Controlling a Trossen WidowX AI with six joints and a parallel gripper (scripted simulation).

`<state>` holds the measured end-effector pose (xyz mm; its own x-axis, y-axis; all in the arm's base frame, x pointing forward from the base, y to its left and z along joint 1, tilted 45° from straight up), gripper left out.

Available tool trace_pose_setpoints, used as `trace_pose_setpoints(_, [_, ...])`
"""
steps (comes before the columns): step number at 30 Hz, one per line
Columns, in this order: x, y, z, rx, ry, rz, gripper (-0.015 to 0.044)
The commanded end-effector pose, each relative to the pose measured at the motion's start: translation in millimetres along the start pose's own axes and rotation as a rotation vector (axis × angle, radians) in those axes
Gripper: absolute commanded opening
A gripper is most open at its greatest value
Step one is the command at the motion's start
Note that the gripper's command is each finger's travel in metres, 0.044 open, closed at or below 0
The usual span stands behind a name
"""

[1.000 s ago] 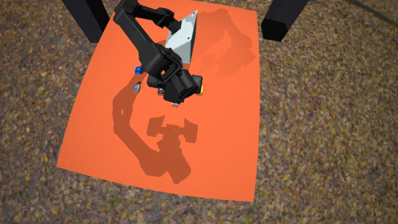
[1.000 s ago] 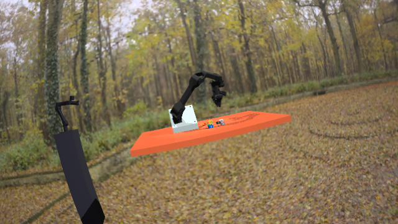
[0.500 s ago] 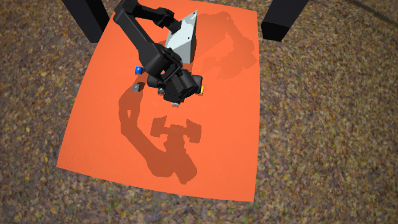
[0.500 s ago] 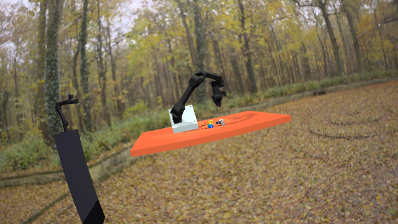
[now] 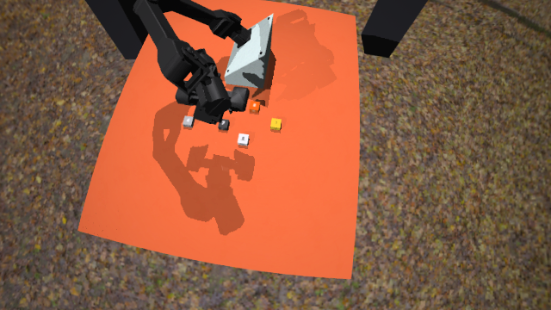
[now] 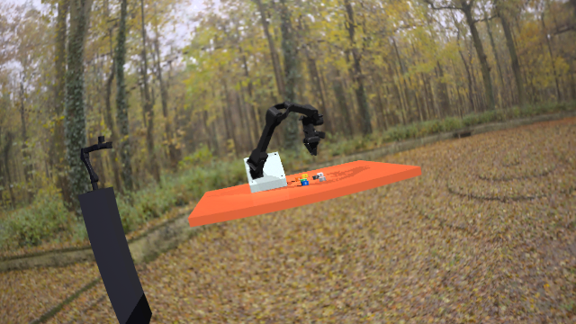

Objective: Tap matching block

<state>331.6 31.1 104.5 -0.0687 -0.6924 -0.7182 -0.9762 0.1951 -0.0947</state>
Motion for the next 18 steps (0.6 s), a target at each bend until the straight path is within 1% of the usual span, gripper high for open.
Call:
trace_pose_setpoints(1, [2.2,2.6,0.8,-0.013,0.007,0.004,0.0400])
trace_pose_setpoints(13, [2.2,2.6,0.8,-0.013,0.007,0.004,0.0400])
trace_pose_setpoints(15, [12.9,1.5,1.3,-0.014,0.006,0.003,0.0348])
trace_pose_setpoints(18, [60.0,0.6,1.1,-0.013,0.007,0.002,0.0269])
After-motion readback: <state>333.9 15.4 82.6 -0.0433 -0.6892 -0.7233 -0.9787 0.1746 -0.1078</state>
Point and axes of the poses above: the point midway between the two fingers, 35 mm back from their tips, its own x axis out along the fingers, its own z axis across the jaws, y = z × x, the point moved 5 cm from there along -x, back along the fingers, and after that the axes turned 5 degrees about x, right-handed, at the moved point
